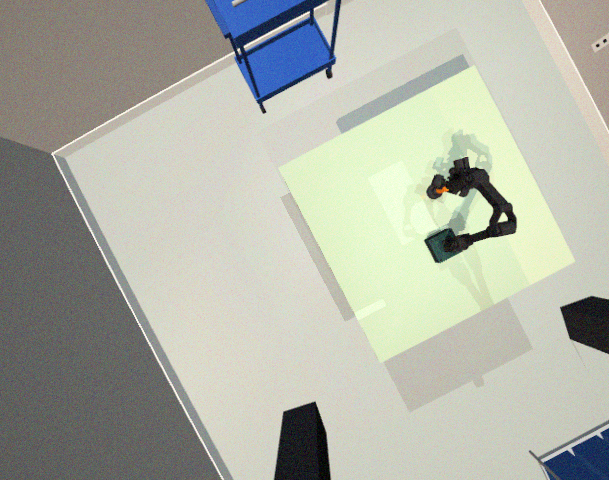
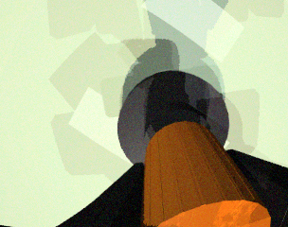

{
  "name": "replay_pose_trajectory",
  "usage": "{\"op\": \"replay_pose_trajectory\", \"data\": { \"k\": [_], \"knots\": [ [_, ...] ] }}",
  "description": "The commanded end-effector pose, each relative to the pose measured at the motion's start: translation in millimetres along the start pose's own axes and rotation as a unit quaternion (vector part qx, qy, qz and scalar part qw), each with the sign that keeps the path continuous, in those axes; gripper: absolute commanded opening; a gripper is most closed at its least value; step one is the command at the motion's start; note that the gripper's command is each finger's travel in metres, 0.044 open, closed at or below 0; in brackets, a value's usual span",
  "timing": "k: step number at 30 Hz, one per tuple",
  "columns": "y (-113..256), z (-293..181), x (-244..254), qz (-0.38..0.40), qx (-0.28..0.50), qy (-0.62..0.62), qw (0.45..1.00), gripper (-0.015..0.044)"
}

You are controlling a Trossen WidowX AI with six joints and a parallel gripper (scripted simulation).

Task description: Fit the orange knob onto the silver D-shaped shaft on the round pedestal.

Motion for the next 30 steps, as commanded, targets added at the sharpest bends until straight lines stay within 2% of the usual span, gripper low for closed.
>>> {"op": "replay_pose_trajectory", "data": {
  "k": [1, 20, 30],
  "knots": [
    [-0.4, 0.6, -0.1, -0.001, -0.002, 0.004, 1.0, 0.0],
    [-1.1, 0.6, -0.1, -0.001, -0.002, -0.031, 1.0, 0.0],
    [-1.8, 0.6, -0.1, -0.001, -0.002, 0.017, 1.0, 0.0]
  ]
}}
Point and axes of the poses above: the point midway between the two fingers, 35 mm back from their tips, its own y axis back along the fingers, its own x axis across the jaws, z = x × y, the point moved 3 cm from there along y, back along the fingers, and after that the axes turned 7 degrees about y, right-handed, at the moved point
